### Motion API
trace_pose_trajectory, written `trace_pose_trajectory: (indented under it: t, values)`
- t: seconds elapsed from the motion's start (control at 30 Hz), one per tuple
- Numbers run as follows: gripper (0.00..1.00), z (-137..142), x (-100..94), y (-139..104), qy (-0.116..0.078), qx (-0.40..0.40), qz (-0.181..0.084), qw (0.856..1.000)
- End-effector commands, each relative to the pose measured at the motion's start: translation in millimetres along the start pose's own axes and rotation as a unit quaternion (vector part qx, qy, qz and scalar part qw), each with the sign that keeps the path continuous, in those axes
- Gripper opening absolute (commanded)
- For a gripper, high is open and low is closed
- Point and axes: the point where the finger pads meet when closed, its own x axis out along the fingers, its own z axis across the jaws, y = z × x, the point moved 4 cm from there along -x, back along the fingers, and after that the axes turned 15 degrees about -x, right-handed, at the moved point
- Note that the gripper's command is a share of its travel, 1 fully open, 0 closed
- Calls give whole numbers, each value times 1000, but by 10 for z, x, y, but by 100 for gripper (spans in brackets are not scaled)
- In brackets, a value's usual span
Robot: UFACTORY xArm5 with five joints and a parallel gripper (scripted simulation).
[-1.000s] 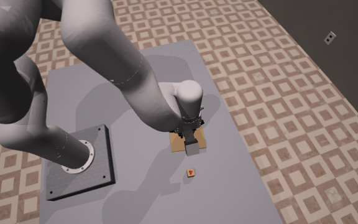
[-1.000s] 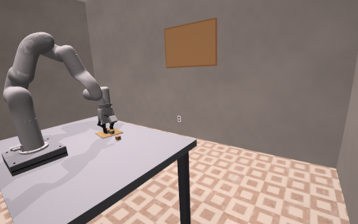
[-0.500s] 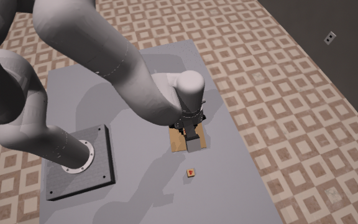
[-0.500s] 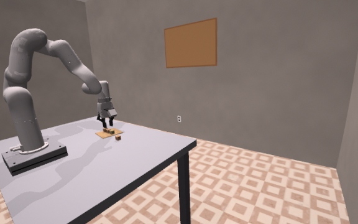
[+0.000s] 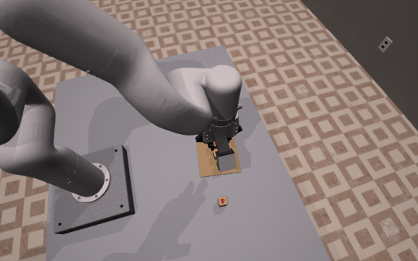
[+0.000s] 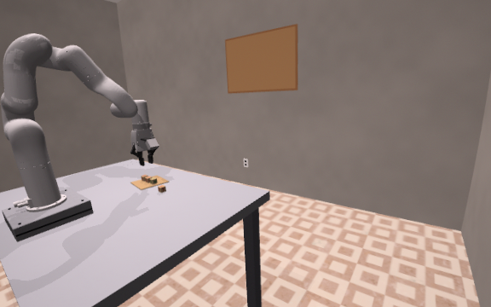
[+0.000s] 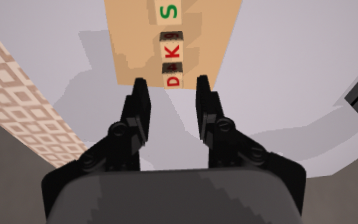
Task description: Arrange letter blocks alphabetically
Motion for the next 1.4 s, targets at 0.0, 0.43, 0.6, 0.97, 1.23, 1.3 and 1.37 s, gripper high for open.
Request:
trace_pose_trajectory:
  t: [0.0,0.43,0.6,0.97,1.23,1.3,1.37]
  values:
    - [42,-9,-16,3,1,0,0,1000]
    - [100,-9,-16,3,1,0,0,1000]
    - [100,-9,-16,3,1,0,0,1000]
    - [100,1,63,-11,1,-1,0,1000]
    - [50,1,64,-11,1,-1,0,1000]
    - [50,1,64,-11,1,-1,0,1000]
    - [50,1,64,-11,1,-1,0,1000]
